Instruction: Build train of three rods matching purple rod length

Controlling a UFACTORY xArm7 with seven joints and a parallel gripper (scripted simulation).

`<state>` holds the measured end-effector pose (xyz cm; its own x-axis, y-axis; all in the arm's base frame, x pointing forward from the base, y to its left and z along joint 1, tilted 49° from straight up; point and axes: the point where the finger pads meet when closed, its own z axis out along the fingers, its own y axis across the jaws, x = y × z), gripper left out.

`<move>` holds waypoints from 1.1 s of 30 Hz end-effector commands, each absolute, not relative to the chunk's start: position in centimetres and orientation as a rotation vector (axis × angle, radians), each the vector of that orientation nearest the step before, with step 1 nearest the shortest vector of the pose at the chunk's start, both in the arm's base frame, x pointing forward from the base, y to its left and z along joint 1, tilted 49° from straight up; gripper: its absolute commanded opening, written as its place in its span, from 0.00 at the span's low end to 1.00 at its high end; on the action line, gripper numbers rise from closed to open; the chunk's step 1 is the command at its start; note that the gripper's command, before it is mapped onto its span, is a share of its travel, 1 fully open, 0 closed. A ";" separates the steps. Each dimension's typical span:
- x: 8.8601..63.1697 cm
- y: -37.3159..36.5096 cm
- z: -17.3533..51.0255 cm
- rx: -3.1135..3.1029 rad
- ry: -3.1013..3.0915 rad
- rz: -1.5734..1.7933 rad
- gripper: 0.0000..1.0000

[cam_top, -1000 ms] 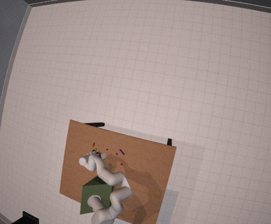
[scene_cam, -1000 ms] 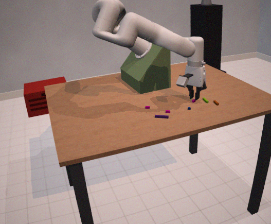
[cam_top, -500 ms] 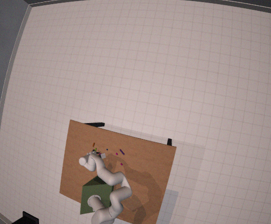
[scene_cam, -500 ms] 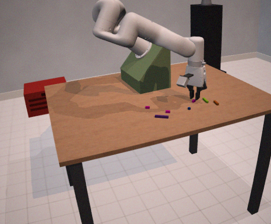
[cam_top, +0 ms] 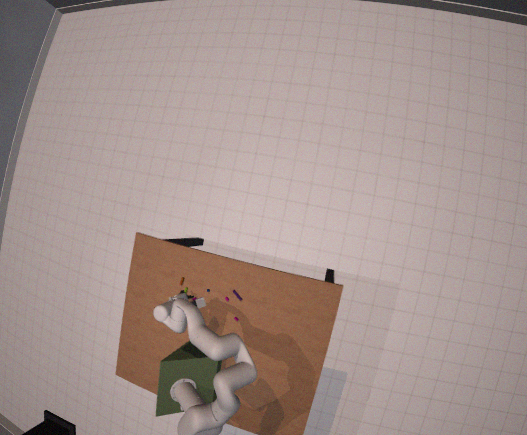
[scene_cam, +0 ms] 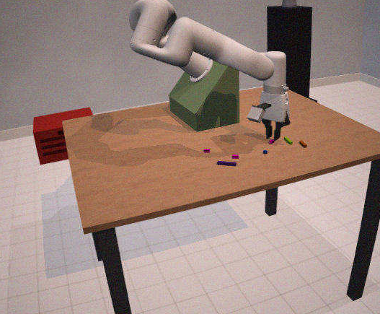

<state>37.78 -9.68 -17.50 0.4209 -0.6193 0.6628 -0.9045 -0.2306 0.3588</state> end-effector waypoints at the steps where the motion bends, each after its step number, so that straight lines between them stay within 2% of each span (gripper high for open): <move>1: 37.9 -9.5 -17.5 1.958 -1.290 0.504 0.24; 33: 37.9 -10.1 -18.0 1.958 -1.290 0.504 0.24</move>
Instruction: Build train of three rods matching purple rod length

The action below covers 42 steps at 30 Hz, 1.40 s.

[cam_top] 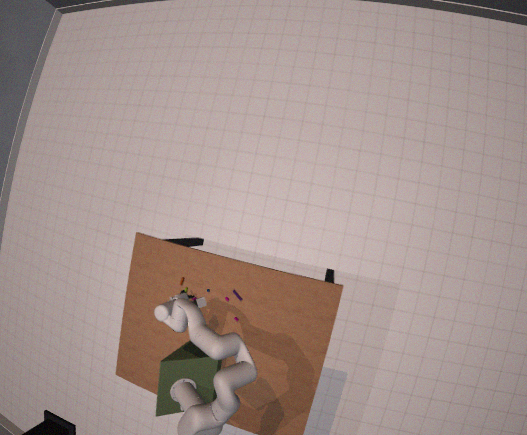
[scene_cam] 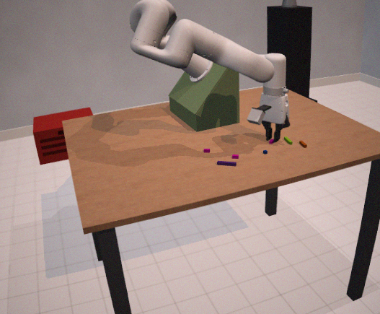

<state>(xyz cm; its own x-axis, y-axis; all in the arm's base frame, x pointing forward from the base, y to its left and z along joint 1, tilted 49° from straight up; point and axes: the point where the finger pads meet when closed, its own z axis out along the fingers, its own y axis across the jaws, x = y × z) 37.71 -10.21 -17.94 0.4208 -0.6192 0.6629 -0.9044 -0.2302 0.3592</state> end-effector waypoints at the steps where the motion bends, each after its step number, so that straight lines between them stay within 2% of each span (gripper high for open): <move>1: 37.8 -10.2 -18.1 1.958 -1.290 0.504 0.24; 42: 37.8 -10.5 -18.4 1.958 -1.290 0.504 0.24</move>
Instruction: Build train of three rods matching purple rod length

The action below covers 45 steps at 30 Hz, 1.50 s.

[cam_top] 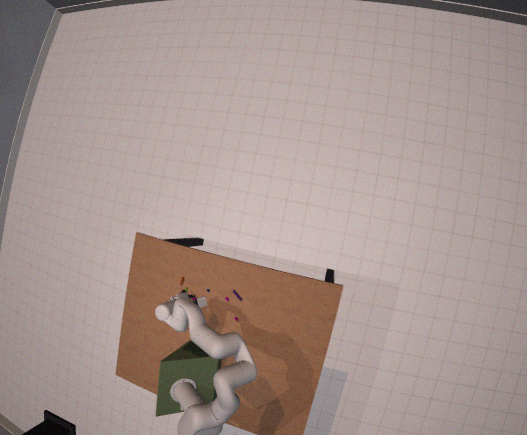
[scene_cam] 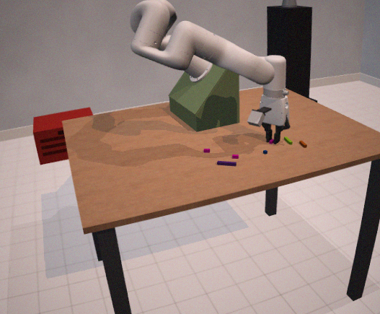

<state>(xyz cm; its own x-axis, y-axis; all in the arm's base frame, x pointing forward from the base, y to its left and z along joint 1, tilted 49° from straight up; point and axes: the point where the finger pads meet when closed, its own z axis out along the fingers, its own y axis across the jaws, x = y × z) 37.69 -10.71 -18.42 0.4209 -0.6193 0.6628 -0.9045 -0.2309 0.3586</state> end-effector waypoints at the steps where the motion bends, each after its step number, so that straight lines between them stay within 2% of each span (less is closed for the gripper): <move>1: 37.8 -10.5 -18.4 1.958 -1.290 0.504 0.24; 7: 37.8 -10.5 -18.4 1.958 -1.290 0.504 0.24; 8: 37.8 -10.5 -18.4 1.958 -1.290 0.504 0.04; 45: 37.8 -10.2 -18.1 1.958 -1.290 0.504 0.04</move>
<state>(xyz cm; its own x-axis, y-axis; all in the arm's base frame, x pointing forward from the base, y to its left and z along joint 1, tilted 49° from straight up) 37.66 -10.73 -18.40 0.4209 -0.6191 0.6630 -0.9044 -0.2300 0.3594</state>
